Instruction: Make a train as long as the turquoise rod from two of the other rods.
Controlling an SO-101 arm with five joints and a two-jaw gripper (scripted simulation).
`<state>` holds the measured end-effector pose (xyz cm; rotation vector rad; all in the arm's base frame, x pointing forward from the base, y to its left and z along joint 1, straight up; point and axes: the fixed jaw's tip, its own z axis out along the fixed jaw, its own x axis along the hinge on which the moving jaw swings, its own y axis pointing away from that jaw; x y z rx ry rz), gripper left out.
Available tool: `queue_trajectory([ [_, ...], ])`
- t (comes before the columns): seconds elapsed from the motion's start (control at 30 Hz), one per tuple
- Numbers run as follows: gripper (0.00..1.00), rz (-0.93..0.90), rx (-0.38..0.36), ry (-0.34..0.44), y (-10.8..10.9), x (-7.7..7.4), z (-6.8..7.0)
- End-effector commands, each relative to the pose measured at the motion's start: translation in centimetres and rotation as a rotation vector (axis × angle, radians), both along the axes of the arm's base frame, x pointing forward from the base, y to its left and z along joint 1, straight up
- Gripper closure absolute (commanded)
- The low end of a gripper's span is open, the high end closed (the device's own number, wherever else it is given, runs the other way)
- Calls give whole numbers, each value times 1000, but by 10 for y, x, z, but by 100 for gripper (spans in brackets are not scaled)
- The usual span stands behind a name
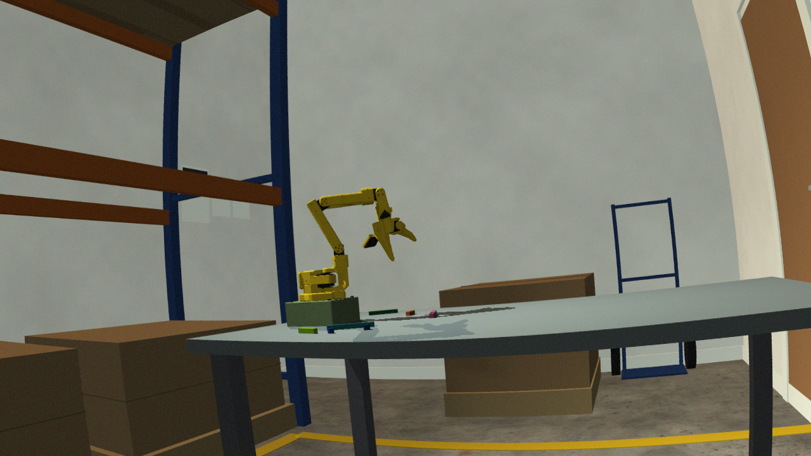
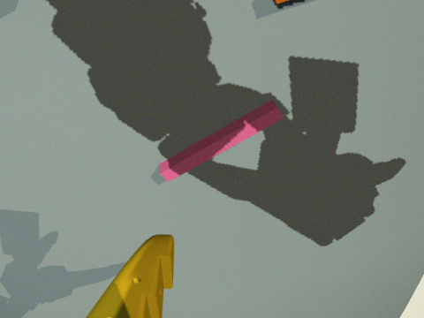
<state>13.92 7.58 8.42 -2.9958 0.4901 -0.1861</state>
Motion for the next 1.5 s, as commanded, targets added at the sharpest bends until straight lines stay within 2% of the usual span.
queue_trajectory([
  [0.0, 37, -37, -25, 6, -22, 26, -4],
  [0.27, 49, -114, -66, 41, -85, 55, -18],
  [0.33, 49, -114, -66, 41, -85, 55, -18],
  [0.57, 58, -177, -81, 79, -146, 58, -34],
  [0.83, 68, -237, -77, 117, -208, 41, -52],
  [0.9, 68, -237, -77, 117, -208, 41, -52],
  [1.23, 76, -290, -59, 147, -258, 7, -72],
  [1.4, 79, -306, -51, 154, -271, -7, -79],
  [1.47, 79, -306, -51, 154, -271, -7, -79],
])
